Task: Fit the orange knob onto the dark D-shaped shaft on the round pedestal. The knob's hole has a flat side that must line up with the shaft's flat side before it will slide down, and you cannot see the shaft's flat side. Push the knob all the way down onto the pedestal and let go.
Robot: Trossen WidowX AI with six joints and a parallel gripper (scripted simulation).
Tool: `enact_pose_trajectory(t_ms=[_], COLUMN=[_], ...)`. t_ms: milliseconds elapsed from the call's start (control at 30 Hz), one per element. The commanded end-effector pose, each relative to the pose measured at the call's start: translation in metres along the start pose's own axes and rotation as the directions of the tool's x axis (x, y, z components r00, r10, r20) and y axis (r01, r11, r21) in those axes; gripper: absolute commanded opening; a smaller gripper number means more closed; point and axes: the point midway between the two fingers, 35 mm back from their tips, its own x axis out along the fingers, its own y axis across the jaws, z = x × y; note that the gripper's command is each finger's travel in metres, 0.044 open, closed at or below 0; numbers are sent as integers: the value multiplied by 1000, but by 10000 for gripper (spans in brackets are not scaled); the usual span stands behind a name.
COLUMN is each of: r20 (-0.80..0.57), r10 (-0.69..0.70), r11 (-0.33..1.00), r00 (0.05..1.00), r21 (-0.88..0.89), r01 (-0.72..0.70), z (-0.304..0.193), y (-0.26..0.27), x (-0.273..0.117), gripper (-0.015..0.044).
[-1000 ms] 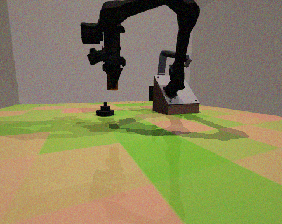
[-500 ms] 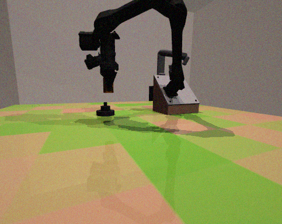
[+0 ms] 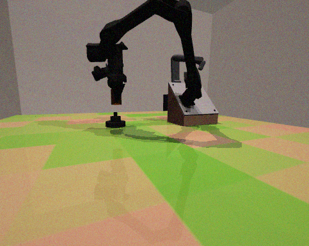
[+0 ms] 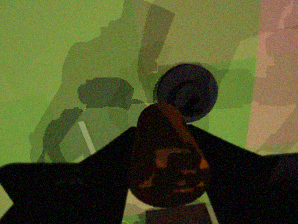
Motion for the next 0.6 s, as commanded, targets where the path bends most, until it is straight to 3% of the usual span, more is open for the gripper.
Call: enact_pose_trajectory(t_ms=[0, 567], r20=[7, 6], r10=[-5, -4], r11=[1000, 1000], r00=[1000, 1000], r21=[-10, -27], r01=[5, 4], z=[2, 3], y=[-15, -44], x=[1, 21], gripper=[0, 0])
